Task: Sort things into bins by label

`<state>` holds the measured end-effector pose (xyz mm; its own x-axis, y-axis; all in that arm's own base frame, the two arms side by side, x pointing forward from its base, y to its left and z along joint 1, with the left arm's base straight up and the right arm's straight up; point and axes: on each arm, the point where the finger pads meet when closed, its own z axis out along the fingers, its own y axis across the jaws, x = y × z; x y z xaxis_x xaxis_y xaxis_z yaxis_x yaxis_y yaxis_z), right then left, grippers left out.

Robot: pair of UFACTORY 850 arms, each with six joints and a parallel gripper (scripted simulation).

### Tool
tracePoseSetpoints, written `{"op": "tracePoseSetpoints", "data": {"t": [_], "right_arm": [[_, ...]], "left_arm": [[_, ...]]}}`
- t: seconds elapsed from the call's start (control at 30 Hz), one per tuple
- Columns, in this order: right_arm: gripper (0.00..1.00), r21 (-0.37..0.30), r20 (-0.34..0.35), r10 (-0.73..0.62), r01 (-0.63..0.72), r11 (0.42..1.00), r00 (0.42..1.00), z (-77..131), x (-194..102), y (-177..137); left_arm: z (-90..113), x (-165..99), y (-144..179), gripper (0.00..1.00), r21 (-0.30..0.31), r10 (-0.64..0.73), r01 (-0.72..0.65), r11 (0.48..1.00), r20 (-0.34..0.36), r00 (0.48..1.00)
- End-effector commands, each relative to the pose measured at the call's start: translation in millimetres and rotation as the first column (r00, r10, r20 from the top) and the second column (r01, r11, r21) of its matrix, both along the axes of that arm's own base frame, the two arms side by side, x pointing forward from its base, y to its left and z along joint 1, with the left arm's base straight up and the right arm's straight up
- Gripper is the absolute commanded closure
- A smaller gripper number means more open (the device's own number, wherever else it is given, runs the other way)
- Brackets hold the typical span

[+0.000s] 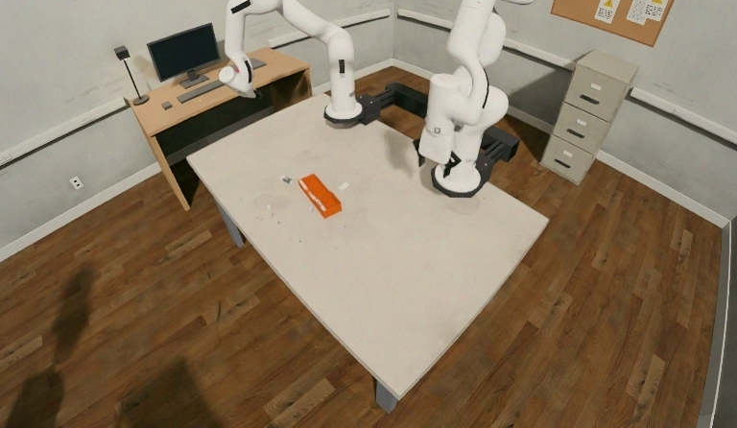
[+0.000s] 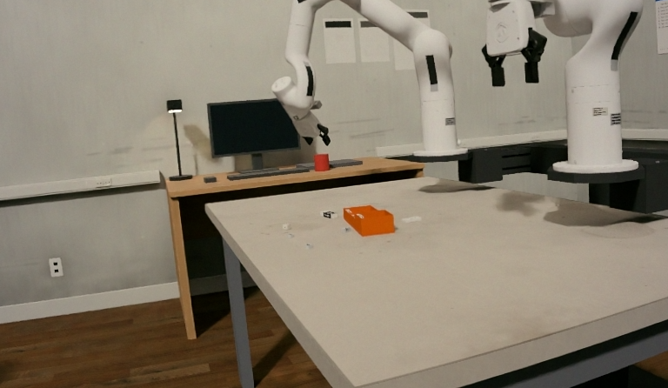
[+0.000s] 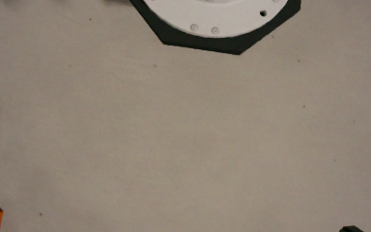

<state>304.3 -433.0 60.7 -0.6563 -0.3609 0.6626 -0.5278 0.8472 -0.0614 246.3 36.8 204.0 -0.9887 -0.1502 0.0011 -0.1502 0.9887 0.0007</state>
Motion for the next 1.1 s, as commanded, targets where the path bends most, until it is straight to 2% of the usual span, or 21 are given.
{"op": "tracePoseSetpoints", "data": {"t": [0.0,0.8,0.87,0.97,1.0,1.03,1.07], "right_arm": [[0.00,-0.001,0.001,0.000,0.000,1.000,1.000,1,1,-1],[0.00,-0.001,0.001,0.000,0.000,1.000,1.000,1,1,-1],[0.00,-0.001,0.001,0.000,0.000,1.000,1.000,14,1,-1],[0.00,-0.001,0.001,0.000,0.000,1.000,1.000,14,1,-1],[0.00,0.016,-0.005,0.046,-0.046,0.999,0.999,14,2,8],[0.00,0.062,0.001,0.027,-0.027,0.998,1.000,11,7,13],[0.00,0.063,0.001,0.026,-0.026,0.998,1.000,9,10,17]], "left_arm": [[0,0,5,0.00,0.000,0.019,-0.019,1.000,0.001,1.000],[0,-1,9,0.00,0.000,0.035,-0.035,0.999,0.001,0.999],[0,-1,9,0.00,0.000,0.035,-0.035,0.999,0.001,0.999],[0,-1,9,0.00,0.000,0.035,-0.035,0.999,0.001,0.999],[0,-1,9,0.00,0.000,0.035,-0.035,0.999,0.001,0.999],[0,-1,9,0.00,0.000,0.035,-0.035,0.999,0.001,0.999],[0,-1,9,0.00,0.000,0.035,-0.035,0.999,0.001,0.999]]}}
